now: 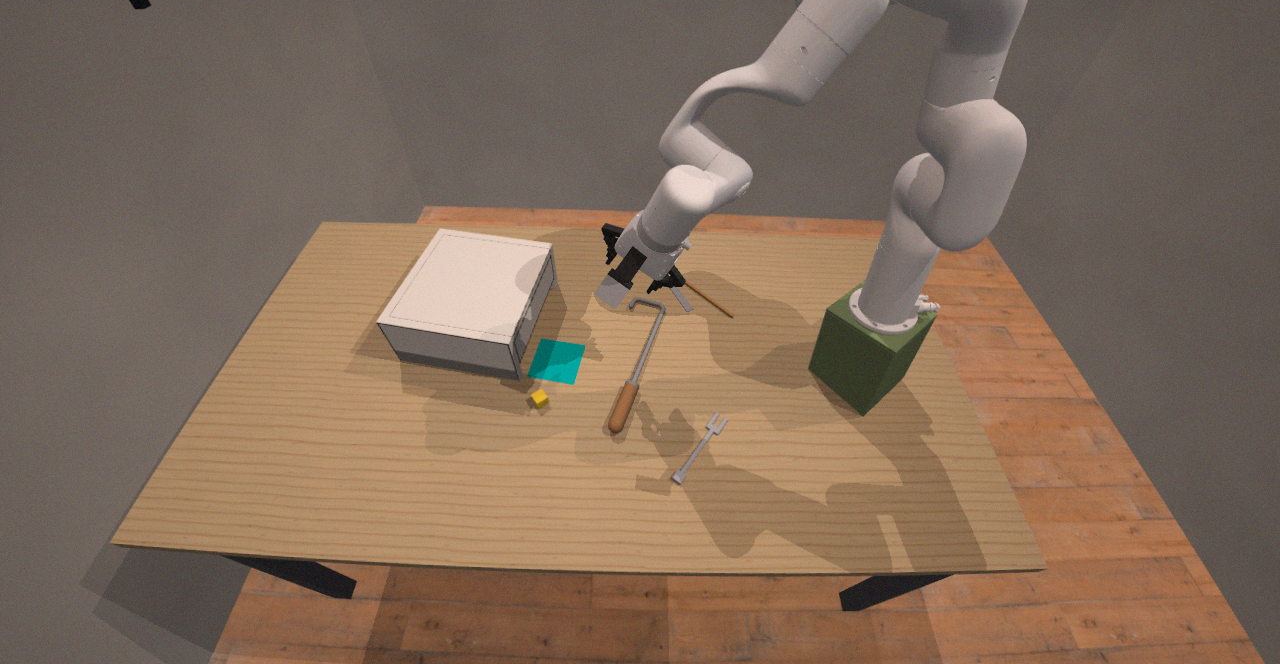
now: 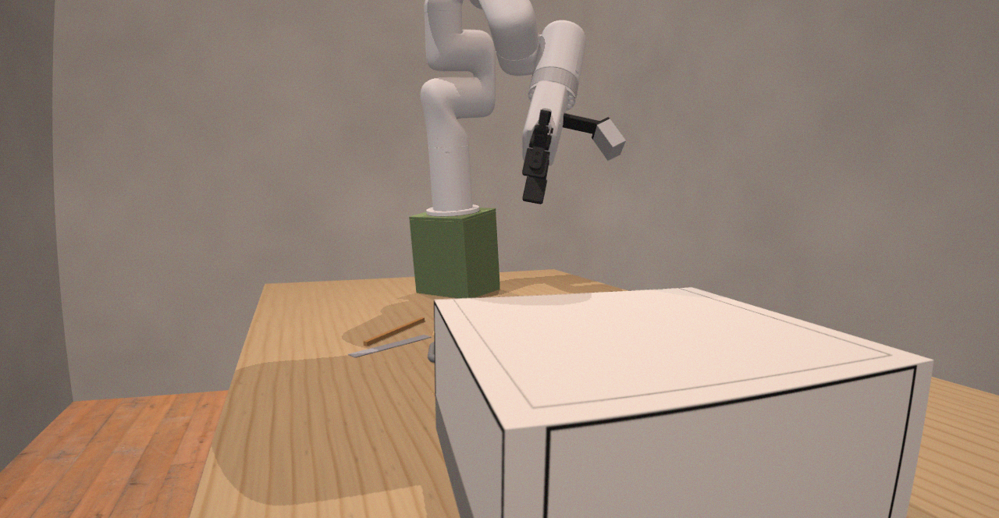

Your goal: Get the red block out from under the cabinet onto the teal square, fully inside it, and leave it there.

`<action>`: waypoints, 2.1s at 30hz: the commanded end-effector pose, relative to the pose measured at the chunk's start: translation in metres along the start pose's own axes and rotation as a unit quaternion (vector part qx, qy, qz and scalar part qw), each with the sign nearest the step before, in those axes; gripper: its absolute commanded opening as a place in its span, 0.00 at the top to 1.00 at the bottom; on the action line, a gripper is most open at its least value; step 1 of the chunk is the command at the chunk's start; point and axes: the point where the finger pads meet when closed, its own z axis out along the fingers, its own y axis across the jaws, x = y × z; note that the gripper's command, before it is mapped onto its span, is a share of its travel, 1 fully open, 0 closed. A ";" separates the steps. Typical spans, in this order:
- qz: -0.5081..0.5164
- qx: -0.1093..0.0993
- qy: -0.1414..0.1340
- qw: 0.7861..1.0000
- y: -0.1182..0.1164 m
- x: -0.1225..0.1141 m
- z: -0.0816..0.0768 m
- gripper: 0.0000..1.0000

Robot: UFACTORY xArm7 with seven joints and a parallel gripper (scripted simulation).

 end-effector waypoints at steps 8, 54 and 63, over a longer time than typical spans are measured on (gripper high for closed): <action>0.001 -0.002 0.001 1.000 0.002 0.001 -0.001 0.00; 0.505 0.214 -0.032 0.836 -0.074 0.141 0.012 1.00; 0.505 0.214 -0.032 0.836 -0.074 0.141 0.012 1.00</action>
